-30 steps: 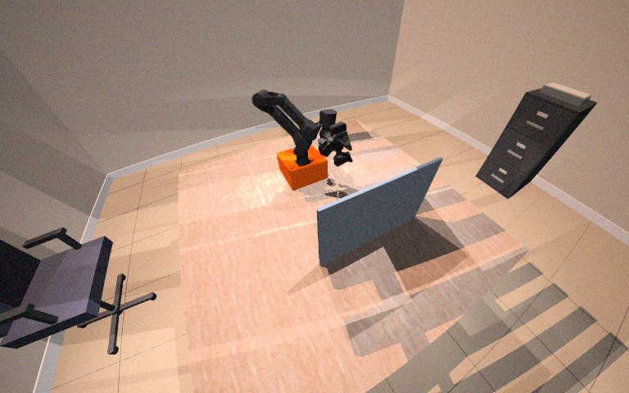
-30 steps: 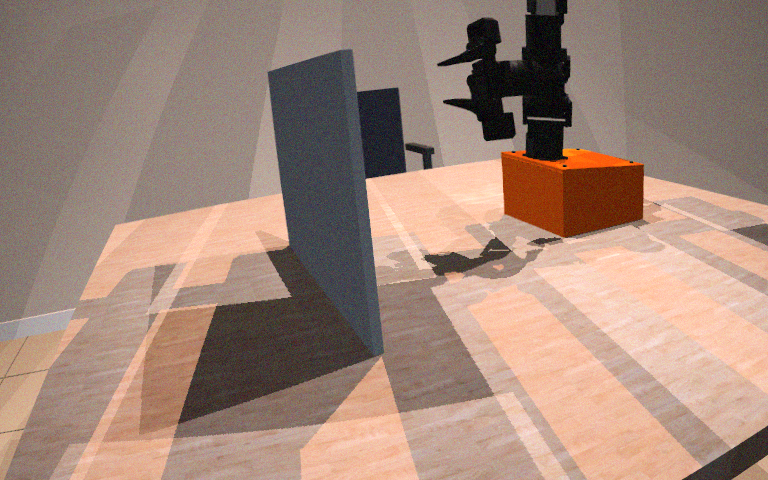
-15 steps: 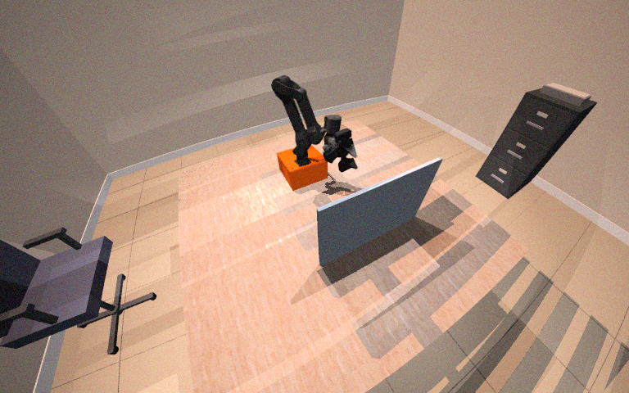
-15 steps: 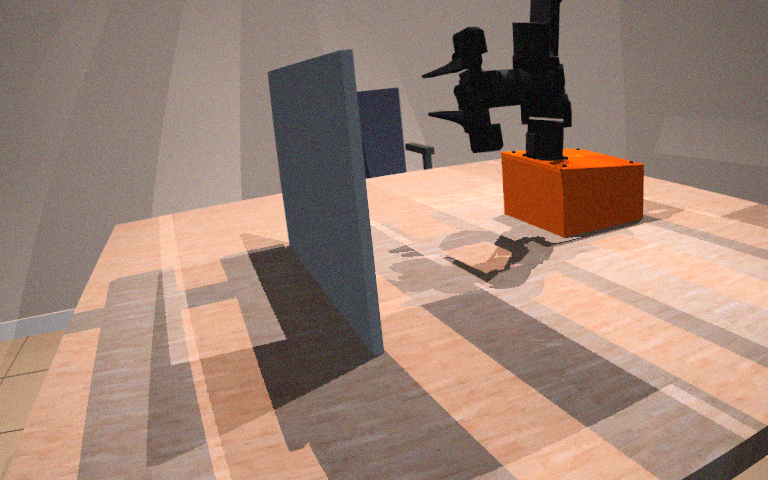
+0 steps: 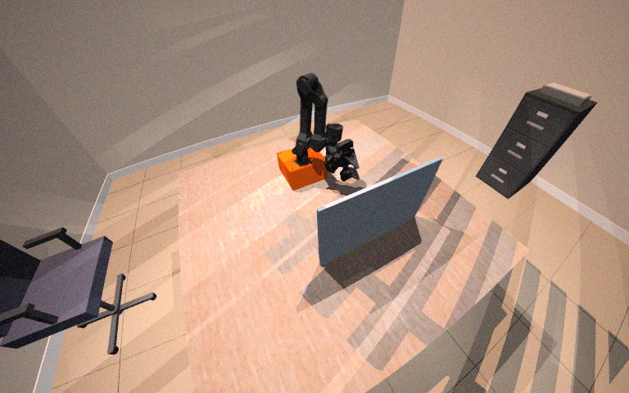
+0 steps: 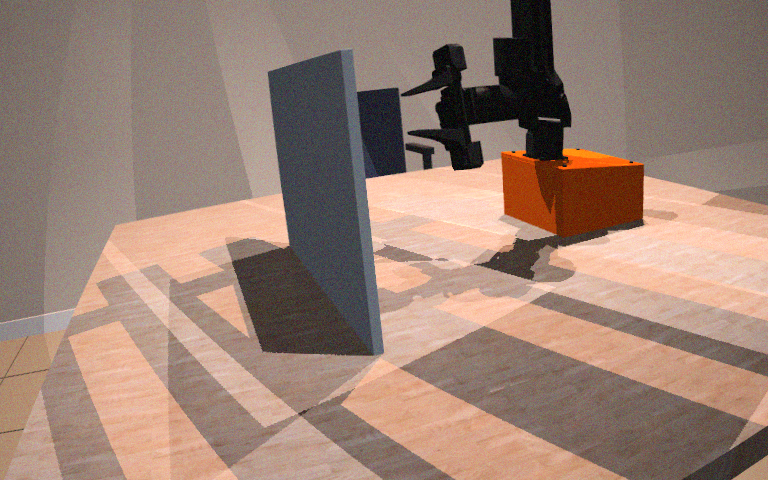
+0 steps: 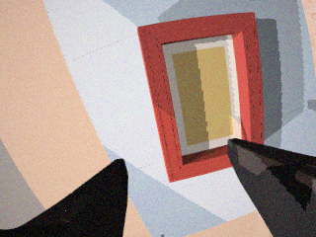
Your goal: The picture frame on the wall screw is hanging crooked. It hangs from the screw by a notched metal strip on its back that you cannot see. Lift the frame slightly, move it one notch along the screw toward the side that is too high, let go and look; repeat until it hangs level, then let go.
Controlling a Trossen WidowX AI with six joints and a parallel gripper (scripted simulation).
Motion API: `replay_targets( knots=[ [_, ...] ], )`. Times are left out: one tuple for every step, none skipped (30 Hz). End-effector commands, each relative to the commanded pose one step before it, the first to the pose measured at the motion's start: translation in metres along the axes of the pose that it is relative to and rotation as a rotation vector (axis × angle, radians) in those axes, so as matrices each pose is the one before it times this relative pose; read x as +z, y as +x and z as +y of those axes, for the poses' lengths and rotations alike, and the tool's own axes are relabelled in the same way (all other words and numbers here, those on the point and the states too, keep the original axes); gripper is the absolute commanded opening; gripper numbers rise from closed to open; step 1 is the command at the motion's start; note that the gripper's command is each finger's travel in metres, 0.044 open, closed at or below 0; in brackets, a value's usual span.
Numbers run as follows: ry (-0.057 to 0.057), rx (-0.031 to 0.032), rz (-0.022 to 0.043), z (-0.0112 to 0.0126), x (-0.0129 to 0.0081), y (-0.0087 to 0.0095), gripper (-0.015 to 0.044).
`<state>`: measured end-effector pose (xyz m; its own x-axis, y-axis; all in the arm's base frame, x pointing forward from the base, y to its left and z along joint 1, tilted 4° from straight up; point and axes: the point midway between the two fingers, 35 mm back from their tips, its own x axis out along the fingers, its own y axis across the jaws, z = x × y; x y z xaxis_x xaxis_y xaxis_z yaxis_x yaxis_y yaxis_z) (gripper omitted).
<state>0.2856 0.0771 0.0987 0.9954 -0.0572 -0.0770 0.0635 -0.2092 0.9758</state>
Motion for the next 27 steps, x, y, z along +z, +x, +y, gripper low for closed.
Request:
replay_targets(
  knots=[
    [-0.0006,0.00033,0.00330,-0.00055,0.00106,0.00127,0.0260],
    [0.0000,0.00000,0.00000,0.00000,0.00000,0.00000,0.0260],
    [-0.0005,0.00046,0.00020,0.00008,-0.00041,0.00208,0.0260],
    [-0.0011,0.00098,0.00042,0.00017,-0.00079,0.00437,0.0260],
    [-0.0015,0.00137,0.00057,0.00022,-0.00091,0.00592,0.0260],
    [-0.0021,0.00187,0.00075,0.00027,-0.00093,0.00777,0.0260],
    [-0.0028,0.00253,0.00096,0.00031,-0.00075,0.01000,0.0260],
    [-0.0030,0.00269,0.00098,0.00026,-0.00025,0.01014,0.0260],
    [-0.0033,0.00297,0.00103,0.00022,0.00027,0.01066,0.0260],
    [-0.0037,0.00331,0.00109,0.00016,0.00089,0.01135,0.0260],
    [-0.0034,0.00296,0.00093,0.00007,0.00125,0.00972,0.0260],
    [-0.0022,0.00190,0.00058,0.00001,0.00101,0.00606,0.0260],
    [-0.0007,0.00065,0.00019,0.00000,0.00038,0.00204,0.0260],
    [0.0000,0.00000,0.00000,0.00000,0.00000,0.00000,0.0260],
    [0.0000,0.00000,0.00000,0.00000,0.00000,0.00000,0.0260],
    [0.0000,0.00000,0.00000,0.00000,0.00000,0.00000,0.0260],
    [0.0000,0.00000,0.00000,0.00000,0.00000,0.00000,0.0260],
    [0.0000,0.00000,0.00000,0.00000,0.00000,0.00000,0.0260],
    [0.0000,0.00000,0.00000,0.00000,0.00000,0.00000,0.0260],
    [0.0000,0.00000,0.00000,0.00000,0.00000,0.00000,0.0260],
    [0.0000,0.00000,0.00000,0.00000,0.00000,0.00000,0.0260],
    [0.0000,0.00000,0.00000,0.00000,0.00000,0.00000,0.0260],
    [0.0000,0.00000,0.00000,0.00000,0.00000,0.00000,0.0260],
    [0.0000,0.00000,0.00000,0.00000,0.00000,0.00000,0.0260],
    [0.0000,0.00000,0.00000,0.00000,0.00000,0.00000,0.0260],
    [0.0000,0.00000,0.00000,0.00000,0.00000,0.00000,0.0260],
    [0.0000,0.00000,0.00000,0.00000,0.00000,0.00000,0.0260]
  ],
)
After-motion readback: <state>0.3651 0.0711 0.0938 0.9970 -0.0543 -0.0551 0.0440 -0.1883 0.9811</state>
